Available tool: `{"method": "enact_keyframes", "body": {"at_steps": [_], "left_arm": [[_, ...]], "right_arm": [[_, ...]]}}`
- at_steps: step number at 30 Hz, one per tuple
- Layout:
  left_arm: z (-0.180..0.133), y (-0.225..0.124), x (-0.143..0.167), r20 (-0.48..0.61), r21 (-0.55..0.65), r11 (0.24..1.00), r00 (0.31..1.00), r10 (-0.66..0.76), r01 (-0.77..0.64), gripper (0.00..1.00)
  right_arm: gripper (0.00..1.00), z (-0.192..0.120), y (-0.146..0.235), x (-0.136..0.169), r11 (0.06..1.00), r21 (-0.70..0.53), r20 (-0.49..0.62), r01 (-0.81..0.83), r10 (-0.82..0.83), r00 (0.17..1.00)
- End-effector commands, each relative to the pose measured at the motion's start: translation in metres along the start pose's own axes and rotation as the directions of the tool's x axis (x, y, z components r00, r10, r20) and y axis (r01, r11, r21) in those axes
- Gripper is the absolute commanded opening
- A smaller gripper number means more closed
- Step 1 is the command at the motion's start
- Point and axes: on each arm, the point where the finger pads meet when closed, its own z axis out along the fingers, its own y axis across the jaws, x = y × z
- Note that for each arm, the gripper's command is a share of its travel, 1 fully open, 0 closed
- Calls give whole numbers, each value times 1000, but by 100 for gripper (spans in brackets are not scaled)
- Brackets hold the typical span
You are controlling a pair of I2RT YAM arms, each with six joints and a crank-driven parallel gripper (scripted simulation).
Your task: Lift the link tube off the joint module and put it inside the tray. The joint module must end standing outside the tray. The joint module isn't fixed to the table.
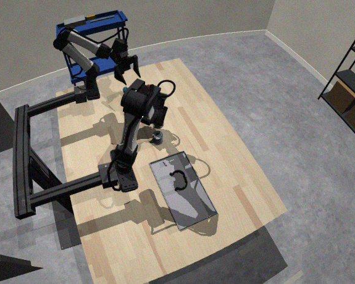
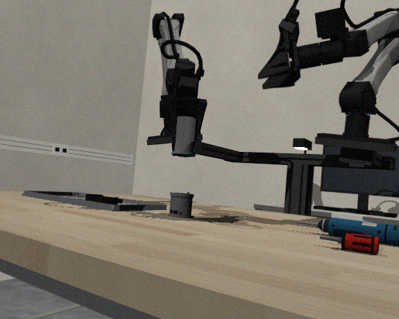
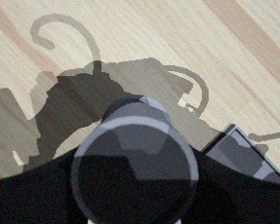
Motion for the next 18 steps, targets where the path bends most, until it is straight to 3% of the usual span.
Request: {"method": "enact_keyframes", "body": {"at_steps": [1, 11, 18], "left_arm": [[1, -1, -3, 6, 7, 1000, 1000, 0, 0, 100], [11, 18, -18, 10, -42, 999, 1000, 16, -16, 100], [51, 45, -43, 2, -87, 996, 1000, 18, -18, 100]], "right_arm": [[50, -13, -11, 3, 999, -33, 13, 35, -35, 999], [50, -35, -52, 41, 993, -76, 39, 93, -91, 995], [50, -60, -98, 93, 991, -94, 6, 98, -98, 995]]}}
